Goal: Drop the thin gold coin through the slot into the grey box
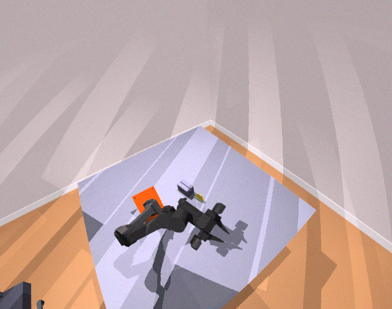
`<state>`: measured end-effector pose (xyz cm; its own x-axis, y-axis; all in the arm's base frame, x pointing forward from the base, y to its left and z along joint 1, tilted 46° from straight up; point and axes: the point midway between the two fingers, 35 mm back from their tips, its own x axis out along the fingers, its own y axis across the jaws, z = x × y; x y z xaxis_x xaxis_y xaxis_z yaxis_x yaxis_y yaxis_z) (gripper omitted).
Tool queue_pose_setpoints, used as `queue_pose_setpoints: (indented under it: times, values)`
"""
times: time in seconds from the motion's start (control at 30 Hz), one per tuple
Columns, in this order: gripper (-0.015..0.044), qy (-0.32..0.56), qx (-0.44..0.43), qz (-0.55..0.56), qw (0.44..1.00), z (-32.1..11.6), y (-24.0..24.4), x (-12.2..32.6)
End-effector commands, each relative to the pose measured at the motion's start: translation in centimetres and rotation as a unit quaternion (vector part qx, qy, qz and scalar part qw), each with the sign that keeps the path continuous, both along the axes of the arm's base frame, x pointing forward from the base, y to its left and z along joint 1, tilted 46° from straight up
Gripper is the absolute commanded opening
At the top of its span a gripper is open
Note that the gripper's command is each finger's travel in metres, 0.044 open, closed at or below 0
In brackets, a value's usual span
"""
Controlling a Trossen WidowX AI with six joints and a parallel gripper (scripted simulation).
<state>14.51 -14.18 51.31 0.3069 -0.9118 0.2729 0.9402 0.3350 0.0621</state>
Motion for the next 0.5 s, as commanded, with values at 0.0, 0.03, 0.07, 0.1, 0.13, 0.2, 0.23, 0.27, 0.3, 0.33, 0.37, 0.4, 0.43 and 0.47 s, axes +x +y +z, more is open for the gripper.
queue_pose_setpoints:
  times: [0.0,0.03,0.07,0.1,0.13,0.2,0.23,0.27,0.3,0.33,0.37,0.4,0.43,0.47]
  values:
    - [0.0161,0.031,0.004,0.058,0.998,-1.4,0.9,5.1]
    - [0.0161,0.036,0.012,0.067,0.997,-2.0,1.0,6.1]
    - [0.0161,0.04,0.02,0.076,0.996,-2.6,1.1,7.1]
    - [0.0161,0.045,0.029,0.085,0.995,-3.2,1.2,8.1]
    - [0.0161,0.05,0.038,0.093,0.994,-3.9,1.4,9.1]
    - [0.0161,0.061,0.06,0.111,0.99,-5.5,1.7,11.1]
    - [0.0161,0.068,0.076,0.121,0.987,-6.7,1.9,12.4]
    - [0.0161,0.076,0.093,0.131,0.984,-7.9,2.2,13.7]
    - [0.0161,0.084,0.111,0.139,0.98,-9.2,2.4,14.8]
    - [0.0161,0.091,0.129,0.146,0.977,-10.5,2.7,15.9]
    - [0.0161,0.099,0.148,0.152,0.972,-11.9,3.0,16.9]
    - [0.0161,0.107,0.167,0.156,0.968,-13.3,3.3,17.8]
    - [0.0161,0.114,0.186,0.158,0.963,-14.7,3.6,18.6]
    - [0.0161,0.122,0.205,0.16,0.958,-16.1,3.9,19.4]
